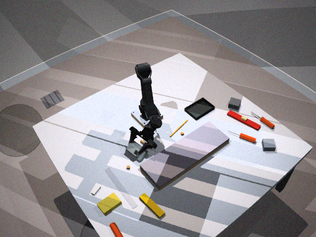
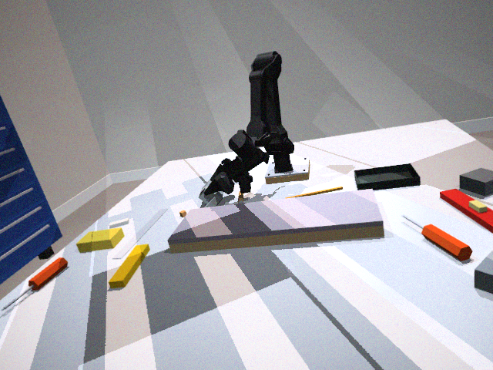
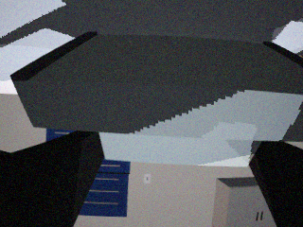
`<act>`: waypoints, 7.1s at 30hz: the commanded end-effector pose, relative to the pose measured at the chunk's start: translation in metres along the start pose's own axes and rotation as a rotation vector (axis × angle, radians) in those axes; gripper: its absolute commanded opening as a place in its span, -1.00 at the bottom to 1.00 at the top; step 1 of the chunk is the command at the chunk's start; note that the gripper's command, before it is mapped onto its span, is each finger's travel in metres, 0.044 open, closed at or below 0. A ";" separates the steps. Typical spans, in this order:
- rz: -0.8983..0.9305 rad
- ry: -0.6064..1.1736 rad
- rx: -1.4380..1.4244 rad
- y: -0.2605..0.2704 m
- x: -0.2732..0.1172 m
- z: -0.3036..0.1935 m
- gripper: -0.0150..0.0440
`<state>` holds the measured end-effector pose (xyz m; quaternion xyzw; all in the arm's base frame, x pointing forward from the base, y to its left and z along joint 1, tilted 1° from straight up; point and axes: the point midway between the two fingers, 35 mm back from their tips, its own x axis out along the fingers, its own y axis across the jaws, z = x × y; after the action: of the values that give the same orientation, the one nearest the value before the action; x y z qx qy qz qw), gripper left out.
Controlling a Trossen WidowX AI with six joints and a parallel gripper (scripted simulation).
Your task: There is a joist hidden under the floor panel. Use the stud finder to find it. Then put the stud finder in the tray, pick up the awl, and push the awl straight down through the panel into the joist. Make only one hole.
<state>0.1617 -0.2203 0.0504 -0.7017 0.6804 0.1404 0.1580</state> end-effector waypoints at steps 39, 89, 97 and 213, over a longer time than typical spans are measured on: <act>-0.007 -0.011 -0.007 0.000 0.000 0.003 0.80; -0.001 0.000 0.000 0.000 0.000 0.000 0.80; -0.002 0.001 0.002 0.000 0.000 0.000 1.00; 0.701 -1.091 1.529 0.000 0.002 0.010 1.00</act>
<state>0.1621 -0.2198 0.0468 -0.0156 0.5909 0.0047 0.8066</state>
